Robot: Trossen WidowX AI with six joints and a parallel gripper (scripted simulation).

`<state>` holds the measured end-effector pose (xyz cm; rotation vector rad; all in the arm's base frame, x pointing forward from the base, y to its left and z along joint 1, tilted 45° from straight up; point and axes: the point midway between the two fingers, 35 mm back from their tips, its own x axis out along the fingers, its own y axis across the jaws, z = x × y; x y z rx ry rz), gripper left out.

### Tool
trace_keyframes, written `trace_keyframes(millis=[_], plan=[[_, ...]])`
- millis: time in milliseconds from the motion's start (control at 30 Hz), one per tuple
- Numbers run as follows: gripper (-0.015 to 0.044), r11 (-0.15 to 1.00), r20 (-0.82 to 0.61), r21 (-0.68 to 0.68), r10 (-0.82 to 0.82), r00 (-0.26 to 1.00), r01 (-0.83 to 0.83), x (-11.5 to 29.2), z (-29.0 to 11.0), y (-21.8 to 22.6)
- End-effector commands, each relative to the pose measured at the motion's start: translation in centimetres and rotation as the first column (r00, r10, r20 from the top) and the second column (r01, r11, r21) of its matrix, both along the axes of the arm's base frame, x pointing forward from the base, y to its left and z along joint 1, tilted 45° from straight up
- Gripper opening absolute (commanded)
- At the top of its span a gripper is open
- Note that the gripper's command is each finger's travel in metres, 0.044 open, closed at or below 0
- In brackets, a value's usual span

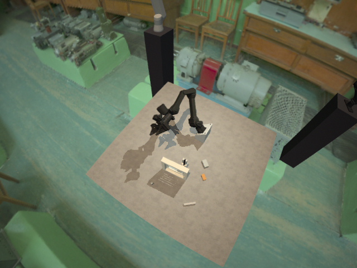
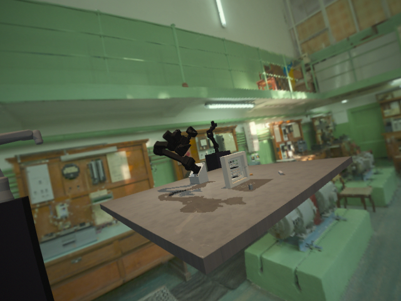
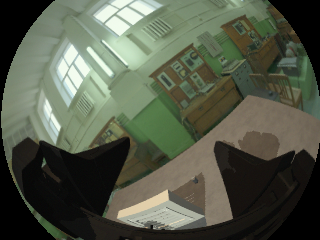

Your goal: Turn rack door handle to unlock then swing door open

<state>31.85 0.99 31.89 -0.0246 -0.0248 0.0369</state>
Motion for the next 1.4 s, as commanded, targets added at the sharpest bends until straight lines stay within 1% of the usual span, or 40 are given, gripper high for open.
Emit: trace_keyframes(millis=[0,100,133,433,733,1067,1367], plan=[[0.0374,1.000,-0.002,0.001,0.000,1.000,0.000,0.0,0.0,0.0],[0.0295,1.000,-0.032,0.012,0.001,0.999,-0.001,0.5,-0.5,0.2],[0.0286,1.000,-0.050,0.019,0.002,0.999,-0.001,0.7,-0.8,0.4],[0.0286,0.997,-0.269,0.069,-0.002,0.963,0.021,3.3,-4.4,2.0],[0.0286,0.996,-0.481,0.065,-0.028,0.876,0.068,5.0,-8.2,3.6],[0.0286,0.993,-0.673,0.004,-0.086,0.734,0.119,5.7,-12.3,5.4],[0.0286,0.985,-0.796,-0.098,-0.163,0.583,0.142,5.5,-15.7,7.1]])
